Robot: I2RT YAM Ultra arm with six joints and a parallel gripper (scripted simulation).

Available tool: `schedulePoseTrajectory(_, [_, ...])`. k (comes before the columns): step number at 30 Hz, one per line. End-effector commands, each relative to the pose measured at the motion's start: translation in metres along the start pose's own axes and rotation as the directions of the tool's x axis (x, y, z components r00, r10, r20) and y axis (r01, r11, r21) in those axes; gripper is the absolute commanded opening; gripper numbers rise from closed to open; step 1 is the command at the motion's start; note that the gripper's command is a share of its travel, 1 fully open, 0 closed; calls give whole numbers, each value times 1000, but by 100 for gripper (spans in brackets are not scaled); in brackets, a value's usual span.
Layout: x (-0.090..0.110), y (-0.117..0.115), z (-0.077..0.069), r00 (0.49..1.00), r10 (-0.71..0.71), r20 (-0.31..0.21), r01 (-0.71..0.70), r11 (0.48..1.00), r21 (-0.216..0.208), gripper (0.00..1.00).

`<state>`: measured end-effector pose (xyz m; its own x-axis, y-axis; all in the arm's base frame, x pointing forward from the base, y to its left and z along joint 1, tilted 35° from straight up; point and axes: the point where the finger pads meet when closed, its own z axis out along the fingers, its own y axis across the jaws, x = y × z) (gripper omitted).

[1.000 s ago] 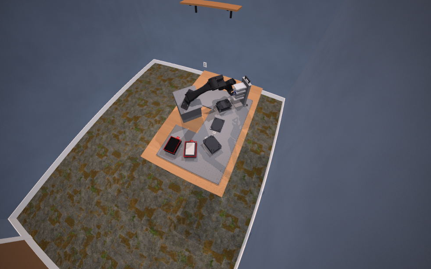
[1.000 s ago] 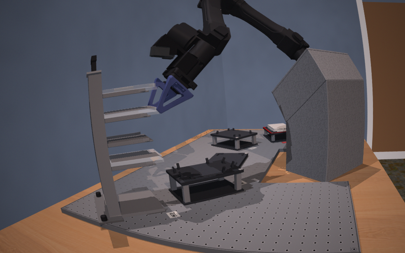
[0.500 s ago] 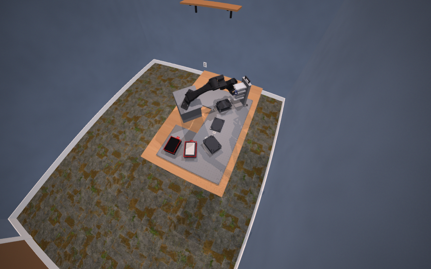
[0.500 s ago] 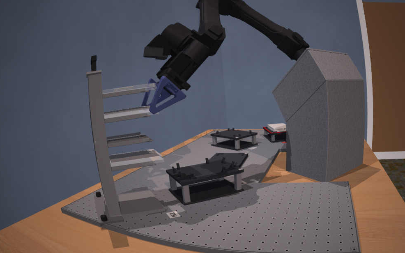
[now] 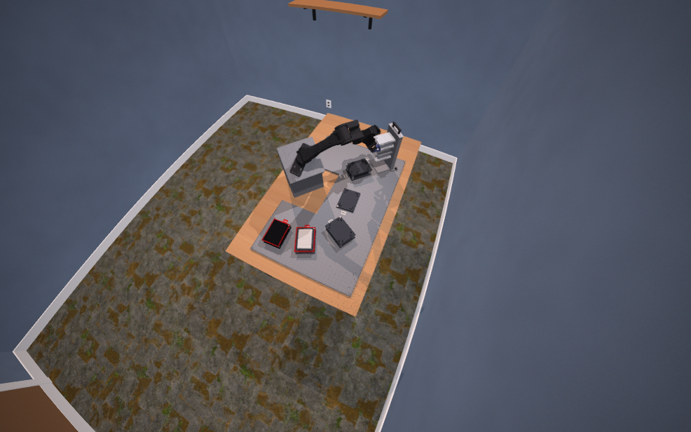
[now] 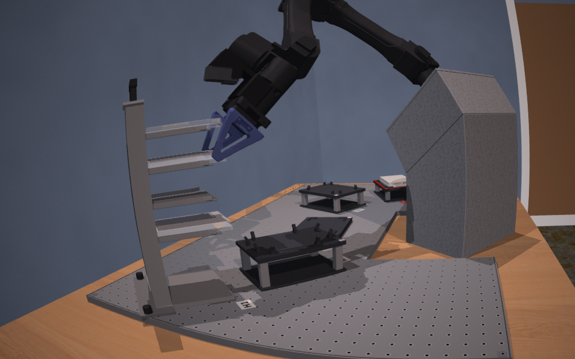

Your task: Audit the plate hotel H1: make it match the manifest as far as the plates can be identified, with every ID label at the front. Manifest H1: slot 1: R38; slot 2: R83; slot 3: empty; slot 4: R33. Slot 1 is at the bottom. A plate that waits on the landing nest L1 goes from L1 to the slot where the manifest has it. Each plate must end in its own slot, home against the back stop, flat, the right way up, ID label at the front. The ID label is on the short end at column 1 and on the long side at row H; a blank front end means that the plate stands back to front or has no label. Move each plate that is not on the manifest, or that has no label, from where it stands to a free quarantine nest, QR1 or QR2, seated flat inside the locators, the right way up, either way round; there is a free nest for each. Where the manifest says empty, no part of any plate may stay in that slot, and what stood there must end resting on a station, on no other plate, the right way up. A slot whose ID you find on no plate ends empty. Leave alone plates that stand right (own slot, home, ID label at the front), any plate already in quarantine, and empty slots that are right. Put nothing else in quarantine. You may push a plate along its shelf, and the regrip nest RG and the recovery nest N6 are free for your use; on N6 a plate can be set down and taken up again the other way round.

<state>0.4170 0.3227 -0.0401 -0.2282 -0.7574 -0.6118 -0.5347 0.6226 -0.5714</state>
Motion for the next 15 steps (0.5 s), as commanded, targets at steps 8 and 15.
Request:
schedulePoseTrajectory(8, [-2, 2, -2, 1000, -7, -2, 7, 1000, -6, 85])
schedulePoseTrajectory(15, [5, 3, -12, 1000, -15, -7, 14, 1000, -9, 85])
